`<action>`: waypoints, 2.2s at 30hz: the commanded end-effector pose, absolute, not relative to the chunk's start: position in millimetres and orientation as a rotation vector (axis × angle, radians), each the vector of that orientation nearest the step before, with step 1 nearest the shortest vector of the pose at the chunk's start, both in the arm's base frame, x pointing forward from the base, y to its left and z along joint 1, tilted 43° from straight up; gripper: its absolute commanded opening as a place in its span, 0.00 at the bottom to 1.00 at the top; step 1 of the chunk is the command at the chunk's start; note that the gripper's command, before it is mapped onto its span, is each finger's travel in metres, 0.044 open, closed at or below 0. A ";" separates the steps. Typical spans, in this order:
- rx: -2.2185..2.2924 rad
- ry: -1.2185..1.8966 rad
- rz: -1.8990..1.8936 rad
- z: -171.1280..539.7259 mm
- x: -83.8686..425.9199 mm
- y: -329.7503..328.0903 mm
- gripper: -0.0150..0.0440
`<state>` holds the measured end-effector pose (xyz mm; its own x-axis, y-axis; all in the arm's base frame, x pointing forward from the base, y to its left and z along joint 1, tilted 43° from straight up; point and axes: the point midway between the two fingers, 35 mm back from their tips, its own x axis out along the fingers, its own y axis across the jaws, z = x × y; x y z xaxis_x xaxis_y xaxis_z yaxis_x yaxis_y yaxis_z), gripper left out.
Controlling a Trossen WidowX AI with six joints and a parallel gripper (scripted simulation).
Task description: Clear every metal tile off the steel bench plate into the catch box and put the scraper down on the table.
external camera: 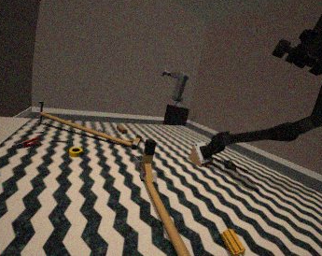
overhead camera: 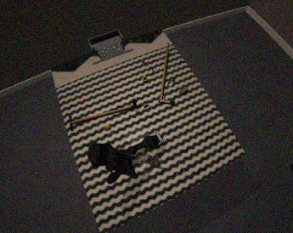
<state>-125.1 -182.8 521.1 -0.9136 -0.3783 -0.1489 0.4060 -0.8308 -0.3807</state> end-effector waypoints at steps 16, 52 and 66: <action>0.125 0.778 -2.423 487.2 -98.9 -244.5 0.25; 0.186 1.075 -1.966 414.5 -34.2 -327.2 0.25; 0.211 1.172 -1.779 381.6 -4.2 -349.8 0.25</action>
<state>-13.7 -342.4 393.7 -0.5509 -0.6233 -0.5550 0.7763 -0.1385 -0.6150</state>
